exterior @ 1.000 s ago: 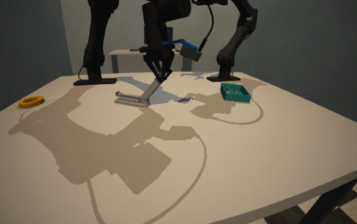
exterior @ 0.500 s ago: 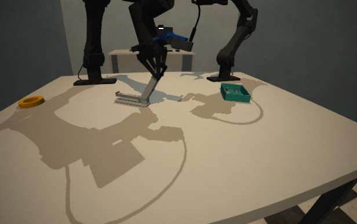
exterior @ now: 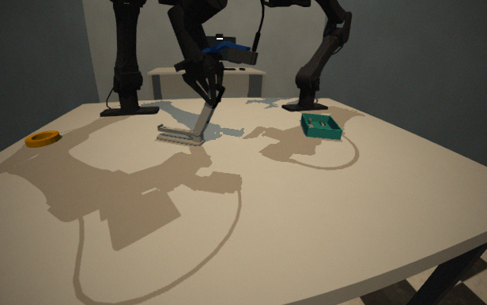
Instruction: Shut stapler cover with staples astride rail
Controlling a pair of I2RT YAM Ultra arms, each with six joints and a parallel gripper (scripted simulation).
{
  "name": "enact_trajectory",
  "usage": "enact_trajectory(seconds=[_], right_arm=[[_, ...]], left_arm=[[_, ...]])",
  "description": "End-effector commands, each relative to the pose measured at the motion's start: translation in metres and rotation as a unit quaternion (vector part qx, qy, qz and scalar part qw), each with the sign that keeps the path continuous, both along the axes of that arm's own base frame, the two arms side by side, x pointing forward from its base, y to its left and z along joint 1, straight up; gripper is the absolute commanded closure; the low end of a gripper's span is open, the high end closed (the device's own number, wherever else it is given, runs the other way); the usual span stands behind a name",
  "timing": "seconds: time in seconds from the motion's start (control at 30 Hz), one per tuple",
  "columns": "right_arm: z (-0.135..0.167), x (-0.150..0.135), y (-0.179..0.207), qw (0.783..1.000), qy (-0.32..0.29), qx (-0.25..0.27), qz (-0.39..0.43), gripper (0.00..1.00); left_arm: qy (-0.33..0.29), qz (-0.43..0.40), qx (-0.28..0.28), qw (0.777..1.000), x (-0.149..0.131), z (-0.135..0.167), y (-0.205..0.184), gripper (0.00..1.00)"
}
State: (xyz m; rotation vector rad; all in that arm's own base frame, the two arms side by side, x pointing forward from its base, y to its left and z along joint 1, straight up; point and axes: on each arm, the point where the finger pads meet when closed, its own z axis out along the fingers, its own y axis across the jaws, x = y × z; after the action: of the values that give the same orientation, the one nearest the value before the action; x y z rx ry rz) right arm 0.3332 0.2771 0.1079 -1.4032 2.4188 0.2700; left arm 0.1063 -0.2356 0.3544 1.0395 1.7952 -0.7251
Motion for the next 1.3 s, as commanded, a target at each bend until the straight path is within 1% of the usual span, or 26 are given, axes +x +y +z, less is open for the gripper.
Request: enact_trajectory(seconds=[0.0,0.03,0.07,0.3,0.67,0.7,0.73,0.87,0.93,1.0,1.07,1.1,1.13,1.27], right_arm=[[0.012,0.002,0.001,1.0,-0.013,0.02,0.0,0.66],[0.012,0.002,0.001,1.0,-0.013,0.02,0.0,0.55],[0.01,0.001,0.002,1.0,-0.01,0.014,0.001,0.49],[0.03,-0.001,-0.004,1.0,-0.012,0.019,0.003,0.49],[0.032,0.001,-0.002,1.0,-0.017,0.023,0.0,0.49],[0.024,-0.001,-0.005,1.0,-0.011,0.018,0.001,0.38],[0.023,-0.006,-0.008,1.0,-0.002,0.012,0.002,0.36],[0.049,-0.007,-0.013,1.0,-0.009,0.017,0.002,0.36],[0.049,-0.007,-0.013,1.0,-0.009,0.017,0.002,0.36],[0.06,-0.008,-0.016,1.0,-0.012,0.018,0.003,0.36],[0.063,-0.009,-0.017,1.0,-0.012,0.018,0.003,0.36],[0.062,-0.009,-0.019,1.0,-0.013,0.013,0.001,0.47],[0.057,-0.011,-0.021,1.0,-0.004,0.004,0.002,0.5],[0.055,-0.021,-0.026,0.999,0.021,-0.038,0.015,0.5]], left_arm=[[-0.006,0.001,-0.018,1.0,0.0,0.014,0.002,0.0],[-0.006,0.001,-0.018,1.0,0.0,0.014,0.002,0.0],[-0.006,0.001,-0.018,1.0,0.0,0.014,0.002,0.0],[-0.006,0.001,-0.018,1.0,0.0,0.014,0.002,0.0],[-0.006,0.001,-0.018,1.0,0.0,0.014,0.002,0.0],[-0.006,0.001,-0.018,1.0,0.0,0.014,0.002,0.0],[-0.006,0.001,-0.018,1.0,0.0,0.014,0.002,0.0],[-0.006,0.001,-0.018,1.0,0.0,0.014,0.002,0.0],[-0.006,0.001,-0.018,1.0,0.0,0.014,0.002,0.0],[-0.006,0.001,-0.018,1.0,0.0,0.014,0.002,0.0],[-0.006,0.001,-0.018,1.0,0.0,0.014,0.002,0.0],[-0.006,0.001,-0.018,1.0,0.0,0.014,0.002,0.0],[-0.006,0.001,-0.018,1.0,0.0,0.014,0.002,0.0],[-0.006,0.001,-0.018,1.0,0.0,0.014,0.002,0.0]])
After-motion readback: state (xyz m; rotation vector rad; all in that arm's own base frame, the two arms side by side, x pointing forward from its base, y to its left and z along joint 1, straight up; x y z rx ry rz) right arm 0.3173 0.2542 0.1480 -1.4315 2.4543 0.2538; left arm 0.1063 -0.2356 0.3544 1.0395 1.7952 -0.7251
